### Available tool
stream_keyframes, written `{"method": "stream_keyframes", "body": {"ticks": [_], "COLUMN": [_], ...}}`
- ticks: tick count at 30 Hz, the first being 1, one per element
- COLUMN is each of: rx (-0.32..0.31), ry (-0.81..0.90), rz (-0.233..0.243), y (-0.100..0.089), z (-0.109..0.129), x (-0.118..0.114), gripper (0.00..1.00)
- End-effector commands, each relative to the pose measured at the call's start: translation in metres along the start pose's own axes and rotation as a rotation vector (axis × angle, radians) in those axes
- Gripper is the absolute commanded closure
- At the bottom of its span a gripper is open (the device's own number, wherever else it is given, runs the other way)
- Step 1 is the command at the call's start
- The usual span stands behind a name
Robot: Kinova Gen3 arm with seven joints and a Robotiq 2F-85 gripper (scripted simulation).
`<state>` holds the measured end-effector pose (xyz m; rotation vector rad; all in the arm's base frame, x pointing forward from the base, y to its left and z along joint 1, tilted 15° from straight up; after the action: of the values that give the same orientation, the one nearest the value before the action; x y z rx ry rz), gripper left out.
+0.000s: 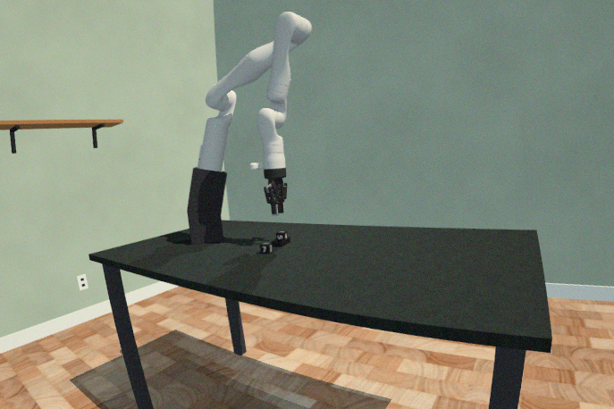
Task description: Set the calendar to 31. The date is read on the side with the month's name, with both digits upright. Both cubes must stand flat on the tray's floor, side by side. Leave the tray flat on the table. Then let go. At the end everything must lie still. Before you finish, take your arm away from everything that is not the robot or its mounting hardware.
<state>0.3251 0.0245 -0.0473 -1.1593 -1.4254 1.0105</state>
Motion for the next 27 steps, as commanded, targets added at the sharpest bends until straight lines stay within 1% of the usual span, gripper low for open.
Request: {"method": "stream_keyframes", "body": {"ticks": [1,4,5,27], "rx": [-0.019,-0.019,-0.019,-0.019], "ry": [0.001,0.001,0.001,0.001], "rz": [0.004,0.004,0.004,0.004], "y": [-0.0098,-0.0105,-0.0105,-0.0105], "z": [-0.0069,-0.0068,-0.0068,-0.0068], "x": [-0.0018,-0.0018,-0.0018,-0.0018], "gripper": [0.54,0.54,0.00,0.00]}}
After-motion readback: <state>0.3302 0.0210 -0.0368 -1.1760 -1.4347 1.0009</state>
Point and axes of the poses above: the point where the finger pads meet when closed, its own y axis out along the fingers, its own x axis across the jaws, z = x × y, the point moved 5 cm from there along -y, back along the fingers, and after that the axes turned 10 degrees about y, right-handed, at the moved point
